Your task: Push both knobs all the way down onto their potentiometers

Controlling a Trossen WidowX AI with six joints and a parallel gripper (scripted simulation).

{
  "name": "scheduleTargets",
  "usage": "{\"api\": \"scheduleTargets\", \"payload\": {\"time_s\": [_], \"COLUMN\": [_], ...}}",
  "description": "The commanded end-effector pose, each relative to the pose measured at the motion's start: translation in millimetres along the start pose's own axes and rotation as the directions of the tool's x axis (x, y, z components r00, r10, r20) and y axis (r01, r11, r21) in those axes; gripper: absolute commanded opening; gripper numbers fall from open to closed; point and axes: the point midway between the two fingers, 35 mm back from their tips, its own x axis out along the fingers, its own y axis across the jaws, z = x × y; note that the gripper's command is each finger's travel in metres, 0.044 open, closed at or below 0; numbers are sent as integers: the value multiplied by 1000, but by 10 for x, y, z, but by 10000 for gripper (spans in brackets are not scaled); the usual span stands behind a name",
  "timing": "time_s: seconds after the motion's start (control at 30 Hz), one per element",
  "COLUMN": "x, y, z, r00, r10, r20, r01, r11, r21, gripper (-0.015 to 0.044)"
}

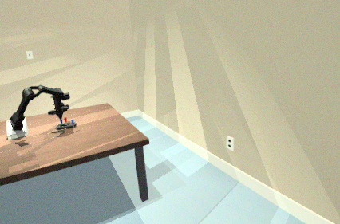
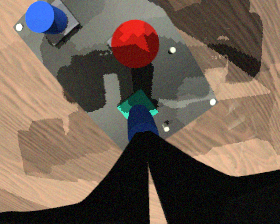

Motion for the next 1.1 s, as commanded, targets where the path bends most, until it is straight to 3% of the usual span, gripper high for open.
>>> {"api": "scheduleTargets", "payload": {"time_s": [0.0, 0.5, 0.77, 1.03, 1.07], "x": [25, -172, -114, -592, -628], "y": [1, 2, -4, 10, 4], "z": [15, 14, 19, 477, 510], "r00": [1000, 1000, 1000, 1000, 1000], "r10": [-4, -4, -7, -4, -4], "r20": [2, 1, 5, 2, 2], "r01": [4, 4, 8, 4, 4], "r11": [1000, 1000, 1000, 1000, 1000], "r21": [2, 2, -3, 2, 2], "gripper": [0, 0, 210, 0, 0]}}
